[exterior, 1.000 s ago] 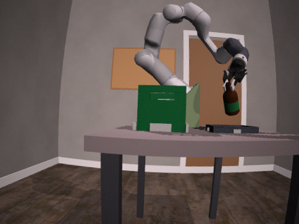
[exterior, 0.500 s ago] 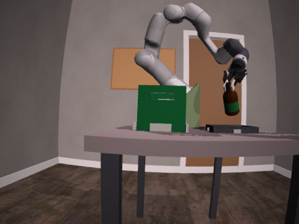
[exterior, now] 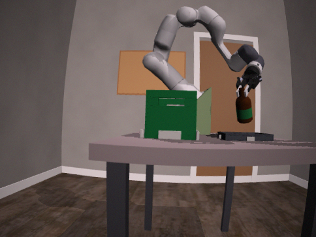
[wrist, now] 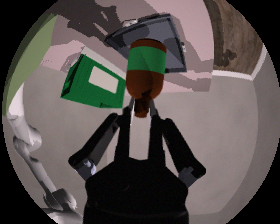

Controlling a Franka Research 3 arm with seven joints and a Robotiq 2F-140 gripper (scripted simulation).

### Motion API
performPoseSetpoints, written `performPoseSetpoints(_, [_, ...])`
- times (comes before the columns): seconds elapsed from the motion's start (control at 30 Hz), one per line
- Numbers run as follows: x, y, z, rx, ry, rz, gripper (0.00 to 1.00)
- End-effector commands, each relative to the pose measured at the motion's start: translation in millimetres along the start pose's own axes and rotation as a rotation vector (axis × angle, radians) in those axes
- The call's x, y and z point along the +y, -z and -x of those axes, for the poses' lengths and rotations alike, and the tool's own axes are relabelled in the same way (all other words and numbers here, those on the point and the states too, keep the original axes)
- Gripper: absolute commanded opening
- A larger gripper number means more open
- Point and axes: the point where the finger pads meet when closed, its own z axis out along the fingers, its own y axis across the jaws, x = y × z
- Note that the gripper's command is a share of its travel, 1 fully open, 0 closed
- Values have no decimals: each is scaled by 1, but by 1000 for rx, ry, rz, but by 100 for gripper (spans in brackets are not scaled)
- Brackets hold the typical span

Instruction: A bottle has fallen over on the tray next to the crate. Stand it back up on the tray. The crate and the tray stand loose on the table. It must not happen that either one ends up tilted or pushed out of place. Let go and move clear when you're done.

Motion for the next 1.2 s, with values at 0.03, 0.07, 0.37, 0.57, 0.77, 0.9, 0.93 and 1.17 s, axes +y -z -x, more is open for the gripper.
performPoseSetpoints(0.03, [0, 0, 5, -28, -15, -2, 0])
performPoseSetpoints(0.07, [0, 0, 5, -35, -15, -2, 0])
performPoseSetpoints(0.37, [0, 1, 4, -85, -17, -1, 0])
performPoseSetpoints(0.57, [0, 1, 4, -97, -17, 0, 0])
performPoseSetpoints(0.77, [0, 1, 4, -99, -17, 0, 0])
performPoseSetpoints(0.9, [0, 1, 4, -99, -17, 0, 0])
performPoseSetpoints(0.93, [0, 1, 4, -99, -17, 0, 0])
performPoseSetpoints(1.17, [0, 1, 4, -99, -17, 0, 0])
